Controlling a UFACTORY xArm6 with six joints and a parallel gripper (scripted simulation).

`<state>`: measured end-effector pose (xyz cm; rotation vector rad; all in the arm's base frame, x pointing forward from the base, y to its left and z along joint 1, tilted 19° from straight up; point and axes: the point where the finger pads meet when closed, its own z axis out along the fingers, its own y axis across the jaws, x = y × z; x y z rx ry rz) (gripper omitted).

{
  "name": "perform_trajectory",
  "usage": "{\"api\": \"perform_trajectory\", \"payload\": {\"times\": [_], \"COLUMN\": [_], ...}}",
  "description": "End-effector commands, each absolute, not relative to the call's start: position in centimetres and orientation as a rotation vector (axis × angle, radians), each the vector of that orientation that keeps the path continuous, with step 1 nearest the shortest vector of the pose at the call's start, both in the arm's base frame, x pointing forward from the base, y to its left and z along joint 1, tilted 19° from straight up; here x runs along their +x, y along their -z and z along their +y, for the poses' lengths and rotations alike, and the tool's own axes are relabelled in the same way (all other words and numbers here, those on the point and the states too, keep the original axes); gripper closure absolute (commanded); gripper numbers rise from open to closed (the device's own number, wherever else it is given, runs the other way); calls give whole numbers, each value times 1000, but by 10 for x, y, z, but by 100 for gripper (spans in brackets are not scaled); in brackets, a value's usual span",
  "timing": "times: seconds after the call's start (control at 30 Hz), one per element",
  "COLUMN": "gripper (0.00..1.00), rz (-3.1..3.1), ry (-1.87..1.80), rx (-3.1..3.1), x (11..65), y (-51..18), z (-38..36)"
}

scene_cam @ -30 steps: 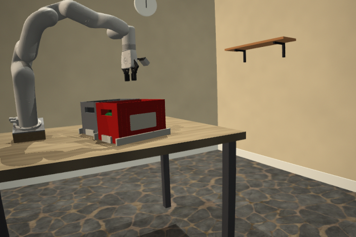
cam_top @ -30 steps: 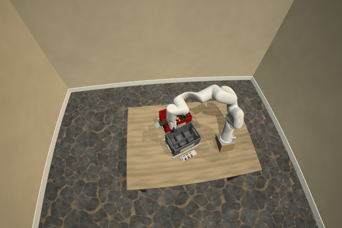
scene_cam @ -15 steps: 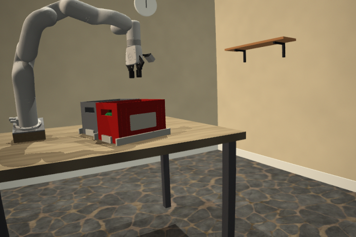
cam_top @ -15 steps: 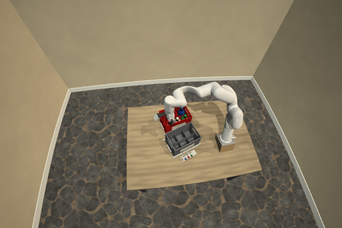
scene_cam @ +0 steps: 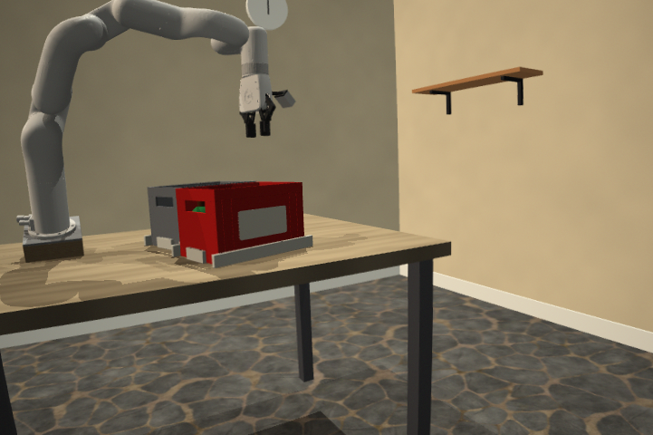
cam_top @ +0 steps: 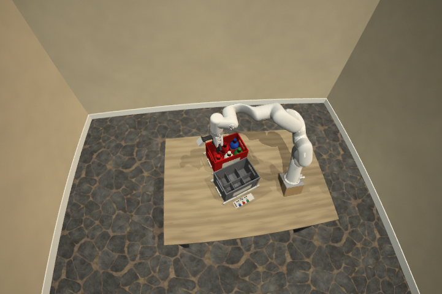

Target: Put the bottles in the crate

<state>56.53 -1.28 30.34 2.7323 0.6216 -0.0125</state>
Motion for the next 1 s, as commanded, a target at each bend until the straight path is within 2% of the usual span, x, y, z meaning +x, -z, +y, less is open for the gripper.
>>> {"api": "perform_trajectory", "payload": {"times": [0.0,0.3,0.97], "gripper": [35,35,35], "rz": [622,622,622], "ry": [8,8,8], "rx": [2733,2732,2732], "x": [572,580,581], "y": [-319,-337,-337], "z": [-33,-61,-62]}}
